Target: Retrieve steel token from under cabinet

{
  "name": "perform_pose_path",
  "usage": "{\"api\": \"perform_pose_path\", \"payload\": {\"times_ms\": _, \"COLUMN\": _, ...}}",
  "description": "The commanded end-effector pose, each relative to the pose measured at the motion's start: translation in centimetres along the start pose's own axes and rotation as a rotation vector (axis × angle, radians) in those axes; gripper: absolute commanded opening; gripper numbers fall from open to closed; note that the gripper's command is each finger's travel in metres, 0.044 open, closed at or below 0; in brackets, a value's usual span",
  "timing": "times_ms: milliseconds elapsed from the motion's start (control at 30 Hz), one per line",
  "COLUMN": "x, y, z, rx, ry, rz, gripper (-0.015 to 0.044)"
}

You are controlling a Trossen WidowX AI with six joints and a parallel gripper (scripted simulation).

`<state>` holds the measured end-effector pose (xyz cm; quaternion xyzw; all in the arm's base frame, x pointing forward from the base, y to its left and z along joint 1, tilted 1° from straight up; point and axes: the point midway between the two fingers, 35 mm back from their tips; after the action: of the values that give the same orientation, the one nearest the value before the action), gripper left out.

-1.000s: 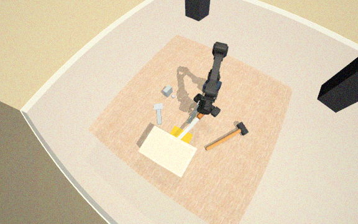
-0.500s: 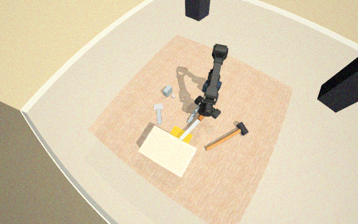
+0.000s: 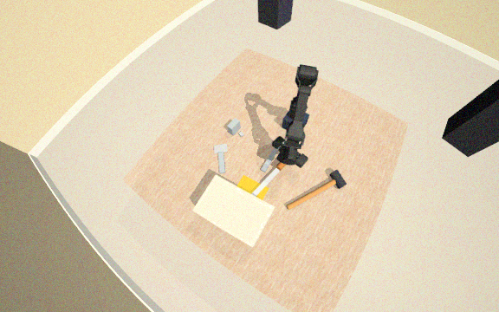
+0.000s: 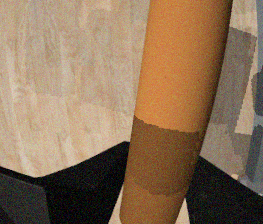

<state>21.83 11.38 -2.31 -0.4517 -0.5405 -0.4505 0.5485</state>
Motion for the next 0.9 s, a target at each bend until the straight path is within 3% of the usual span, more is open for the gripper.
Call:
{"api": "perform_pose_path", "payload": {"times_ms": 0, "x": -0.6, "y": 0.0, "z": 0.2, "rx": -0.003, "ry": 0.0, "rz": -0.007, "gripper": 0.0}}
{"api": "perform_pose_path", "payload": {"times_ms": 300, "x": -1.7, "y": -0.1, "z": 0.5, "rx": -0.003, "ry": 0.0, "rz": -0.006, "gripper": 0.0}}
{"api": "perform_pose_path", "payload": {"times_ms": 567, "x": -1.6, "y": -0.3, "z": 0.4, "rx": 0.001, "ry": 0.002, "rz": 0.007, "gripper": 0.02}}
{"api": "perform_pose_path", "payload": {"times_ms": 667, "x": -1.6, "y": -0.3, "z": 0.4, "rx": 0.001, "ry": 0.002, "rz": 0.006, "gripper": 0.02}}
{"api": "perform_pose_path", "payload": {"times_ms": 767, "x": -1.6, "y": -0.3, "z": 0.4, "rx": 0.001, "ry": 0.001, "rz": -0.004, "gripper": 0.027}}
{"api": "perform_pose_path", "payload": {"times_ms": 867, "x": -1.8, "y": -0.2, "z": 0.5, "rx": 0.002, "ry": 0.0, "rz": -0.006, "gripper": 0.027}}
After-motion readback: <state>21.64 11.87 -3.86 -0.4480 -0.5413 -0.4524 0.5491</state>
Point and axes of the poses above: the point midway between the two fingers, 35 mm back from their tips, its own x axis back along the fingers, its own z axis across the jaws, y = z × x, and after that the axes turned 13 degrees about x, right-handed
